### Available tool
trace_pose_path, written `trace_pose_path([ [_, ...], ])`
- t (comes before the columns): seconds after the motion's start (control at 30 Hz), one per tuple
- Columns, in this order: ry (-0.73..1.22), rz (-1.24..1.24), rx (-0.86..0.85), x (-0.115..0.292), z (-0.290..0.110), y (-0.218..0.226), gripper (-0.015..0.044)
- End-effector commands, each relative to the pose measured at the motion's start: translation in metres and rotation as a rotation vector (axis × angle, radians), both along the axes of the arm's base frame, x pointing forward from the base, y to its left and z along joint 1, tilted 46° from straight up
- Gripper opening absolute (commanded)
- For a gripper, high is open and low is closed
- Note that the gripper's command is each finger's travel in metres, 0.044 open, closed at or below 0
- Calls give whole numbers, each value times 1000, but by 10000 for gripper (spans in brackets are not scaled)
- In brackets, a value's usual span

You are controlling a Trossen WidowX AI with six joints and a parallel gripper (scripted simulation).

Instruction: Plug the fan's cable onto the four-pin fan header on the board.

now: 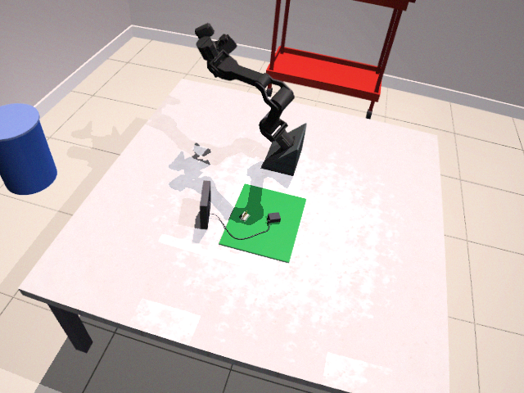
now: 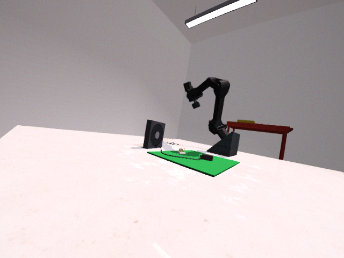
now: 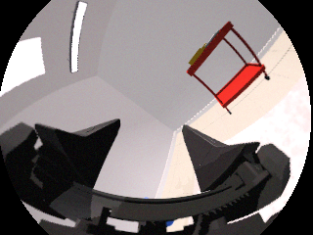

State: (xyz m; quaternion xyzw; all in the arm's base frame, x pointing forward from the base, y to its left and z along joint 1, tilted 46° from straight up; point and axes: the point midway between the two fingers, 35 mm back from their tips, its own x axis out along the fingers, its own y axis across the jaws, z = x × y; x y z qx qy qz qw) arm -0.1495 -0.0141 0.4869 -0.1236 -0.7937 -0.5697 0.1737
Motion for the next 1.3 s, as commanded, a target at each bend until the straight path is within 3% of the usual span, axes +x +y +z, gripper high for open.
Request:
trace_pose_path([
  [0.0, 0, 0, 0, 0, 0, 0, 426],
  [0.1, 0, 0, 0, 0, 0, 0, 440],
  [0.23, -19, 57, 42, -4, -2, -16, 335],
  [0.4, -68, 260, 197, -8, -13, -77, 210],
  [0.63, -86, 574, 443, 21, -34, -167, 210],
  [0.97, 7, 1010, 811, 127, -77, -261, 210],
  [1.27, 218, 1370, 1149, 261, -126, -284, 210],
])
